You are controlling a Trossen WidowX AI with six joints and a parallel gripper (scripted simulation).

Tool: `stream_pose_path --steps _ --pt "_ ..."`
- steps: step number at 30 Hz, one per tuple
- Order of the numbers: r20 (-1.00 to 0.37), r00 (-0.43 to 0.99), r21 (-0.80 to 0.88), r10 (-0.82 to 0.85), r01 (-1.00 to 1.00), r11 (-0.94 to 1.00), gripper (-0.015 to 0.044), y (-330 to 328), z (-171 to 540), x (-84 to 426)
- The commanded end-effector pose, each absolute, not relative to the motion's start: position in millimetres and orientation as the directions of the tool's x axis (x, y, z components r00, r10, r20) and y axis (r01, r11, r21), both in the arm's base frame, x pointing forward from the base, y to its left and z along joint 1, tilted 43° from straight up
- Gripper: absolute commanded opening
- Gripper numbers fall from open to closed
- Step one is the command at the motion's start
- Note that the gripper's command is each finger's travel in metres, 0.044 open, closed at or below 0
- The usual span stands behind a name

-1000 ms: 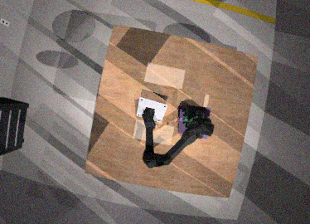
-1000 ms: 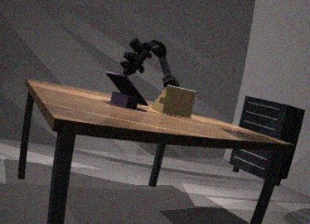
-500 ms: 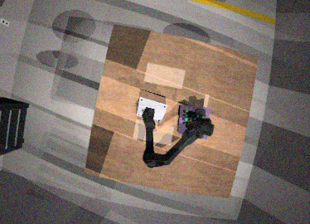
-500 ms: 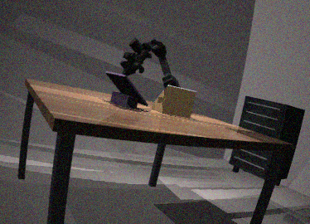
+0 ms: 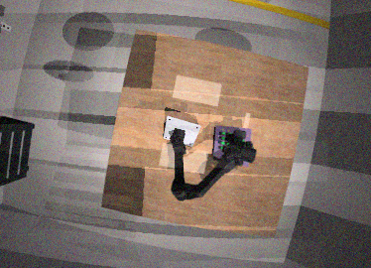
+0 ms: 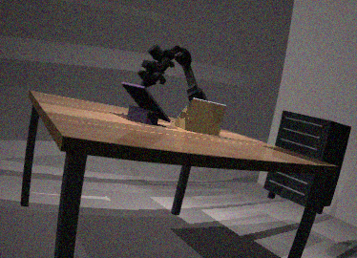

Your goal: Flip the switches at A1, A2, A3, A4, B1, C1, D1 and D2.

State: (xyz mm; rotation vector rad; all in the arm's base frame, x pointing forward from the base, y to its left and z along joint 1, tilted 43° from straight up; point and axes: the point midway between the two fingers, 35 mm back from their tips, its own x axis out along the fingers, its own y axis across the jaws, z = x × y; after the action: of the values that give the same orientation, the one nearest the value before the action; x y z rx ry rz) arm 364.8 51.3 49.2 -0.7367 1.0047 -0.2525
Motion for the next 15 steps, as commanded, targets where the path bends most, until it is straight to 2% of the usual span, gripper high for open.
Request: stream_pose_path --steps 1,10,15 --pt "-0.677 0.531 -0.662 -0.51 -0.137 0.737 0.0 51 48 365" --pt "-0.674 0.531 -0.664 -0.513 -0.133 0.735 0.0 52 50 364" --pt "-0.672 0.549 -0.661 -0.498 -0.14 0.738 0.0 82 88 331"
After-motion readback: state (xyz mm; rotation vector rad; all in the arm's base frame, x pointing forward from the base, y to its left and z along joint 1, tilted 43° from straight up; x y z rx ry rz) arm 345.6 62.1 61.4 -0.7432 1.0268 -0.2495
